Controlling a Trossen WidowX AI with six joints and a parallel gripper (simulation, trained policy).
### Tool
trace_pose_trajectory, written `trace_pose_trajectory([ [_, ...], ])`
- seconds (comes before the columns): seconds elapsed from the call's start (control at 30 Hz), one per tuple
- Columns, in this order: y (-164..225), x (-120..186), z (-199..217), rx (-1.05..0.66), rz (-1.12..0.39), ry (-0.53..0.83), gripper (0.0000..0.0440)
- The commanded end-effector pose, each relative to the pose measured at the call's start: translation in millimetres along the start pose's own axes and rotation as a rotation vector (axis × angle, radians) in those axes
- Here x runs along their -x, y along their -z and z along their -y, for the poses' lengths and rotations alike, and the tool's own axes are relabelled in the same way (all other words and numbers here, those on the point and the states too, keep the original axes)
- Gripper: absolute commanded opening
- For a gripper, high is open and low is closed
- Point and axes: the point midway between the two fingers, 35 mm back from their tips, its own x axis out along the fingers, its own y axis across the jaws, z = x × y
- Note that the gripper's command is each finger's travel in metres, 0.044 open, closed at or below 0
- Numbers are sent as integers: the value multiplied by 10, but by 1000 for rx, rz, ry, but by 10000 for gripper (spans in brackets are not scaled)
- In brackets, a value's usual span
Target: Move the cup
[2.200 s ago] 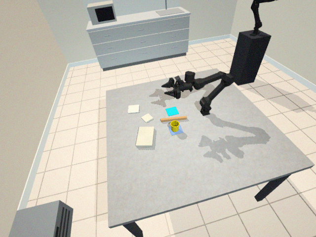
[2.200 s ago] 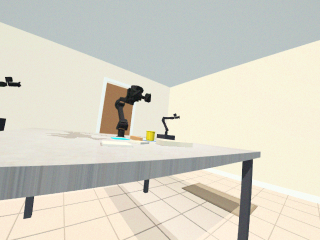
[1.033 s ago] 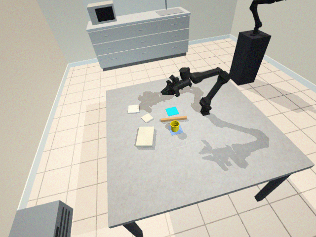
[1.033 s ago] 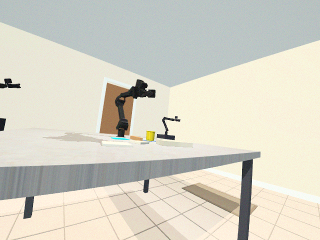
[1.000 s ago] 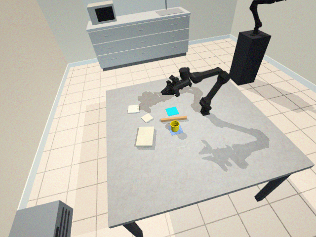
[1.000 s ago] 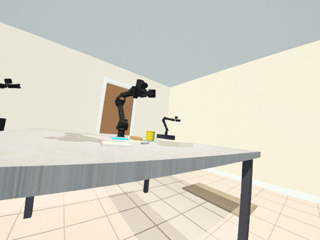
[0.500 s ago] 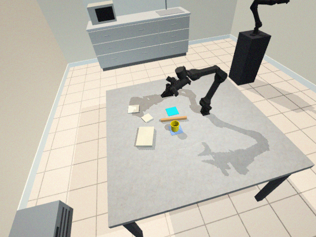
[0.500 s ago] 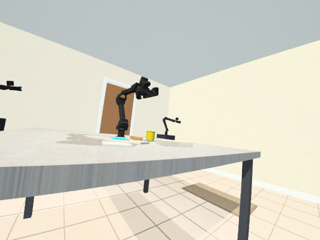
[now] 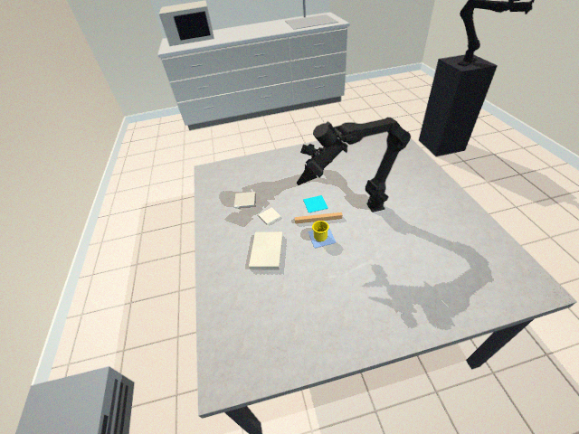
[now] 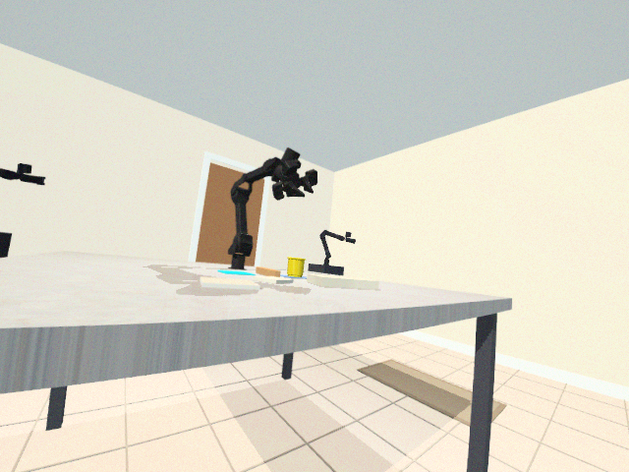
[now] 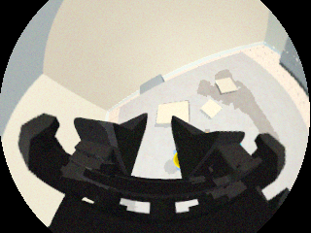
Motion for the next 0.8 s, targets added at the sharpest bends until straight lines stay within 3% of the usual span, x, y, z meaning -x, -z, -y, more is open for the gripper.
trace_pose_trajectory([
  [0.0,41,-24,-35,-47,-41,15,166],
  [0.77,463,-209,22,-306,-297,255,145],
])
